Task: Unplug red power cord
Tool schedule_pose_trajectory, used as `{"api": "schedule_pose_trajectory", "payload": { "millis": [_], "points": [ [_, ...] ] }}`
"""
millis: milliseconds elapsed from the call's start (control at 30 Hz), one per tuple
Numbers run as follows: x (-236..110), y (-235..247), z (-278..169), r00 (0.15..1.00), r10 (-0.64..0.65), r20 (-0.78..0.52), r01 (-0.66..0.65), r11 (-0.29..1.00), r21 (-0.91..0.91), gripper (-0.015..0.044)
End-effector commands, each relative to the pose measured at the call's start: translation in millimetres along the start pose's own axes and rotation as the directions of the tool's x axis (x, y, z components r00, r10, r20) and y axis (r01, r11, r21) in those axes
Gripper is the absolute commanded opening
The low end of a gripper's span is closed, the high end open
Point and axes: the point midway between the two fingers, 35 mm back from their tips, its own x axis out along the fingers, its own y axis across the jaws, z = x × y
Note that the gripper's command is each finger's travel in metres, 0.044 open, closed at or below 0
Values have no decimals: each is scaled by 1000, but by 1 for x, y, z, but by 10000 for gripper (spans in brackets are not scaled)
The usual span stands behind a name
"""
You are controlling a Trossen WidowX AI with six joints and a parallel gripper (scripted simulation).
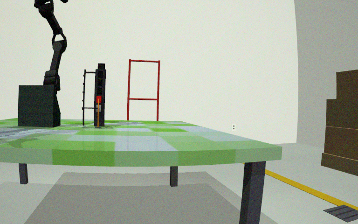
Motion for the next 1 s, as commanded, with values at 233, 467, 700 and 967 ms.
{"api": "schedule_pose_trajectory", "payload": {
  "millis": [233, 467, 700, 967],
  "points": [
    [96, 94, -131, 919, 188, -347, -11, 892, 452, 160],
    [114, 149, -196, 808, 282, -518, 94, 806, 585, 160],
    [106, 231, -283, 555, 390, -735, 341, 699, 629, 160],
    [45, 317, -372, 127, 418, -900, 643, 656, 395, 160]
  ]
}}
